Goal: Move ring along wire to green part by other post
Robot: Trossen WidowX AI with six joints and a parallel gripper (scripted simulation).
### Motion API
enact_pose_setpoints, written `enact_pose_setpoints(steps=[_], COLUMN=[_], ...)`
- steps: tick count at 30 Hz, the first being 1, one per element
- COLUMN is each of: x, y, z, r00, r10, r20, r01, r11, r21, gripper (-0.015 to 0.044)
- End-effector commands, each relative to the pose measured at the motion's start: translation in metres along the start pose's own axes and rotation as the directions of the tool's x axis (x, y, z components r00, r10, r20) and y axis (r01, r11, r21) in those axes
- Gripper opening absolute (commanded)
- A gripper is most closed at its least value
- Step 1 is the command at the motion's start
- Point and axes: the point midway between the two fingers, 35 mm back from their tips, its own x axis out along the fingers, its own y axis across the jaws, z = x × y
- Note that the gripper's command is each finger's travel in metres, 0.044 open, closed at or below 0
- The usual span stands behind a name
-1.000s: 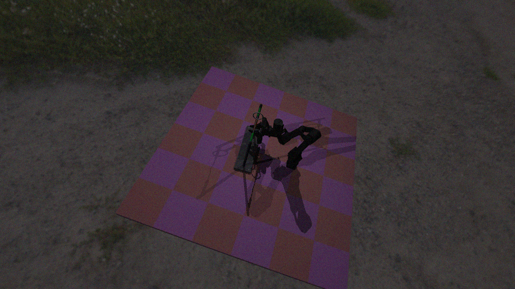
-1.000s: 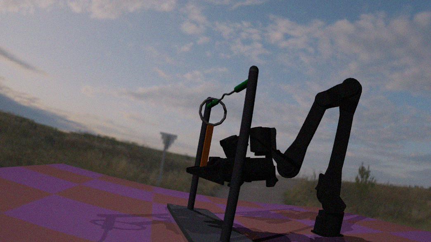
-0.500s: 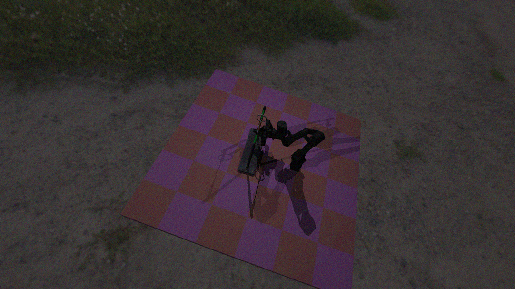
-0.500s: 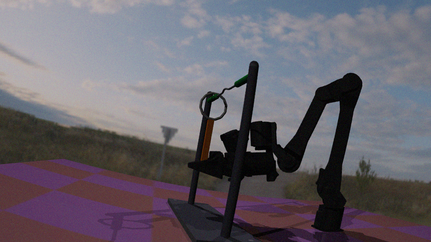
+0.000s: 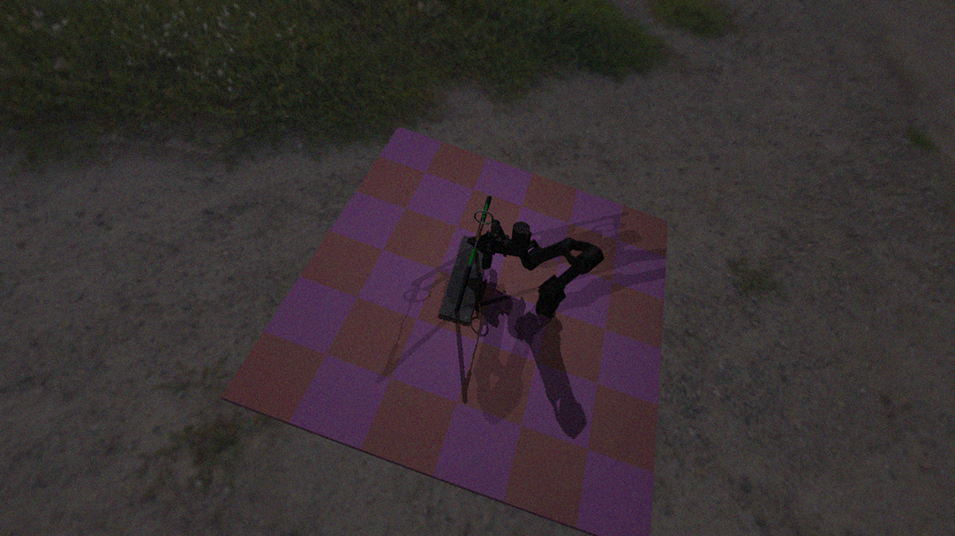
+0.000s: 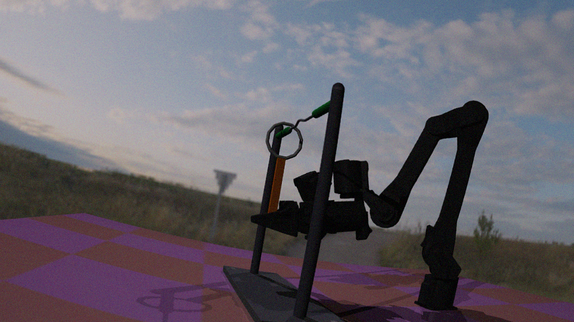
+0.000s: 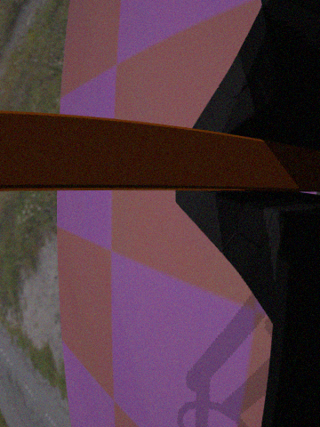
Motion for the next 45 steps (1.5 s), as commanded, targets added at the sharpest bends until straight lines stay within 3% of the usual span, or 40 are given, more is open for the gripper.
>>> enact_pose_setpoints(steps=[1,45], x=[-0.001,-0.002], y=[0.0,0.022], z=[0.011,0.016], r00=[1.0,1.0], r10=[0.003,0.012], r20=[0.01,0.005], r01=[-0.003,-0.012], r11=[1.0,1.0], r21=[-0.006,-0.003], gripper=[-0.015,-0.015])
